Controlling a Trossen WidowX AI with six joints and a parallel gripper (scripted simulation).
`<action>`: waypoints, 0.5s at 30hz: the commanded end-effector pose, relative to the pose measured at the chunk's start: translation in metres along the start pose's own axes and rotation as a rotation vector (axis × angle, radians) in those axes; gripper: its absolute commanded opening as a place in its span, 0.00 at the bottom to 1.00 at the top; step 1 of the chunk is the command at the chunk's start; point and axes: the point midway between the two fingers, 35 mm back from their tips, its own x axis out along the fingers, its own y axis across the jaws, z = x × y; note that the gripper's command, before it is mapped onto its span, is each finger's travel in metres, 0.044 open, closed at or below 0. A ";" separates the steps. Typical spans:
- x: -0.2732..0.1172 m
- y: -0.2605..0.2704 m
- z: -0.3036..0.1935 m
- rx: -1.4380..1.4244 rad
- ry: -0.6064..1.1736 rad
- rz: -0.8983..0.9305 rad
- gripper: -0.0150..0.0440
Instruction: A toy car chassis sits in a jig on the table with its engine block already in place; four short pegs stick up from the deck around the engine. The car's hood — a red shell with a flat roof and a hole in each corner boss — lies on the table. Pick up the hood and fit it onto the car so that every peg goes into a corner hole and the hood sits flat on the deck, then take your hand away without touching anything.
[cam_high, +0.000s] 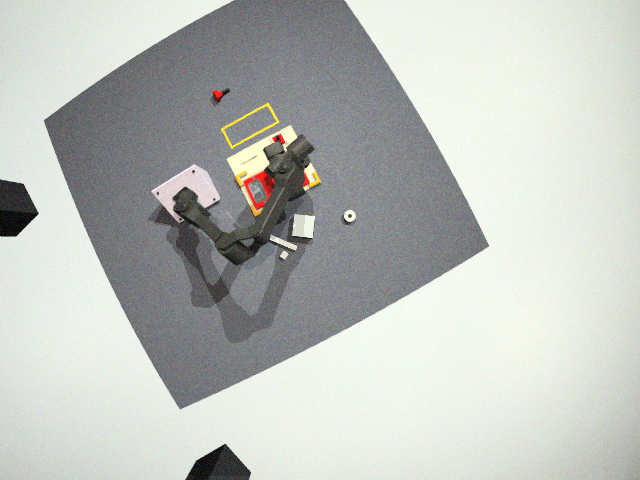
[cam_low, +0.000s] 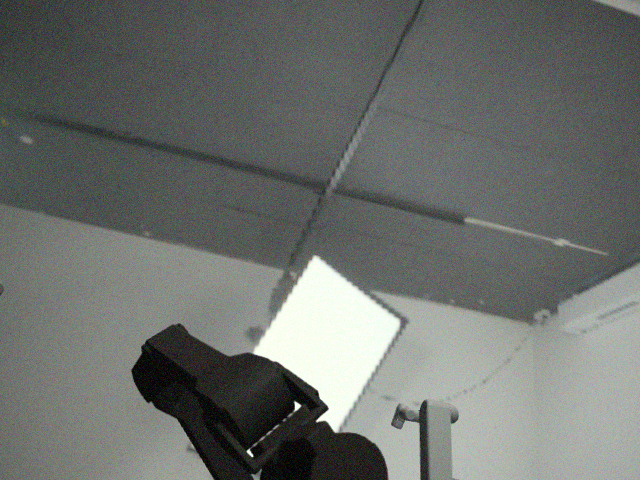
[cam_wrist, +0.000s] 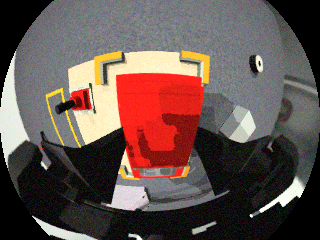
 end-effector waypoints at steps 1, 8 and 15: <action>0.001 -0.001 0.001 0.003 -0.004 -0.003 0.25; -0.001 -0.001 0.001 0.002 -0.003 -0.002 0.25; -0.003 -0.001 0.001 0.002 -0.003 -0.002 0.25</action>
